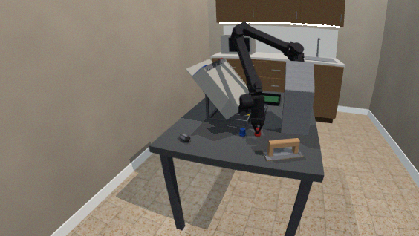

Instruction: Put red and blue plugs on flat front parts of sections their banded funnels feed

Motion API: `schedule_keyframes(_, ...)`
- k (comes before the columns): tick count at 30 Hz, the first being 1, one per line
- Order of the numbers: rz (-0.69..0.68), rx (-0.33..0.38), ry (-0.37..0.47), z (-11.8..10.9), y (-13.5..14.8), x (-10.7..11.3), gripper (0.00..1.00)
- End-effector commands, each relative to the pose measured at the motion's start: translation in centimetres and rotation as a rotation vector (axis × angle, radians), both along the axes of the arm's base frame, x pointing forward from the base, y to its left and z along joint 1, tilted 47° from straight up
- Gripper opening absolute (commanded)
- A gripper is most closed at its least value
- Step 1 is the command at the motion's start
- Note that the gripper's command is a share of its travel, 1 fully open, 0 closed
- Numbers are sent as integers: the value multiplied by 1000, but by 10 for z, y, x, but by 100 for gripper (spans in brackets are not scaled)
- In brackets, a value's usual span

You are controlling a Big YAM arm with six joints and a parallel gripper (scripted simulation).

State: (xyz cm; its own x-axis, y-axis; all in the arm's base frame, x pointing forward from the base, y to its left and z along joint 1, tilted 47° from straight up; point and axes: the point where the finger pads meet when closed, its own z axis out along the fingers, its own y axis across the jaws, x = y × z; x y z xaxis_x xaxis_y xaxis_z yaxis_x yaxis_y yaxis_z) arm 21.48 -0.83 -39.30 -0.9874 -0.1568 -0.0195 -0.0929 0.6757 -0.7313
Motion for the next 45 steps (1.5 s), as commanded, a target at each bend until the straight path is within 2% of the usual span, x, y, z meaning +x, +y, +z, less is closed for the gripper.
schedule_keyframes(1,17,10,-18,6,12,8,0)
schedule_keyframes(16,16,9,-16,23,28,3,0)
schedule_keyframes(35,16,9,-15,31,36,0,0)
schedule_keyframes(45,15,17,-23,65,78,-4,0)
